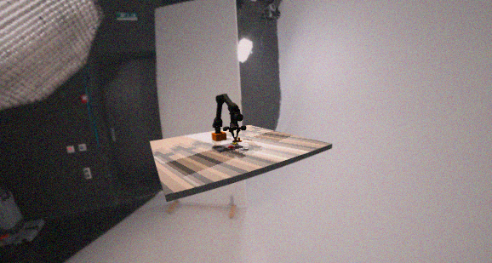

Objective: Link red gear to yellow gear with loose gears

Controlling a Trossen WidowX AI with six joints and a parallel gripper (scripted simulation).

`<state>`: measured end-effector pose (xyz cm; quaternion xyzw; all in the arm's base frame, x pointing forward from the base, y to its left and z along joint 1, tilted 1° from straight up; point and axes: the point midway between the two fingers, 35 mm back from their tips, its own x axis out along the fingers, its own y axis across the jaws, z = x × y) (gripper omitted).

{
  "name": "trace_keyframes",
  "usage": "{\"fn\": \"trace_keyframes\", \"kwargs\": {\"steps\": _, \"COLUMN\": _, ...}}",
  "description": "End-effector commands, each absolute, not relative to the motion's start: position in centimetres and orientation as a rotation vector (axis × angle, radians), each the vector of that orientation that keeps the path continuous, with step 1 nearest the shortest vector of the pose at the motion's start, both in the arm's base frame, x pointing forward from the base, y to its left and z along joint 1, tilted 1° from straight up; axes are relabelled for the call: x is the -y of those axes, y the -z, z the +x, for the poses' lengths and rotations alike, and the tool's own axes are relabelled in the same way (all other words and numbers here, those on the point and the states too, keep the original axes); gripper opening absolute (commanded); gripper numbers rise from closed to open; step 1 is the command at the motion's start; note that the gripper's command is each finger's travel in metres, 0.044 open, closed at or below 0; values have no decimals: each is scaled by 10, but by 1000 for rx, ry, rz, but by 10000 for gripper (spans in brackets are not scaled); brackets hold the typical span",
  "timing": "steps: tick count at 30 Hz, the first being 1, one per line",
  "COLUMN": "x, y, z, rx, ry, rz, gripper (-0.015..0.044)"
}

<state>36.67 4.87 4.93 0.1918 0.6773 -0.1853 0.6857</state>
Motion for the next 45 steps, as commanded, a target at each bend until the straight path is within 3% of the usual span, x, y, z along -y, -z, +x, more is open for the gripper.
{"fn": "trace_keyframes", "kwargs": {"steps": 1, "x": -48, "y": -43, "z": 367, "rx": -1520, "ry": 382, "rz": 388, "gripper": 0}}
{"fn": "trace_keyframes", "kwargs": {"steps": 25, "x": -47, "y": -16, "z": 367, "rx": -1453, "ry": 655, "rz": 665, "gripper": 0}}
{"fn": "trace_keyframes", "kwargs": {"steps": 45, "x": -48, "y": -12, "z": 367, "rx": -1519, "ry": 391, "rz": 397, "gripper": 0}}
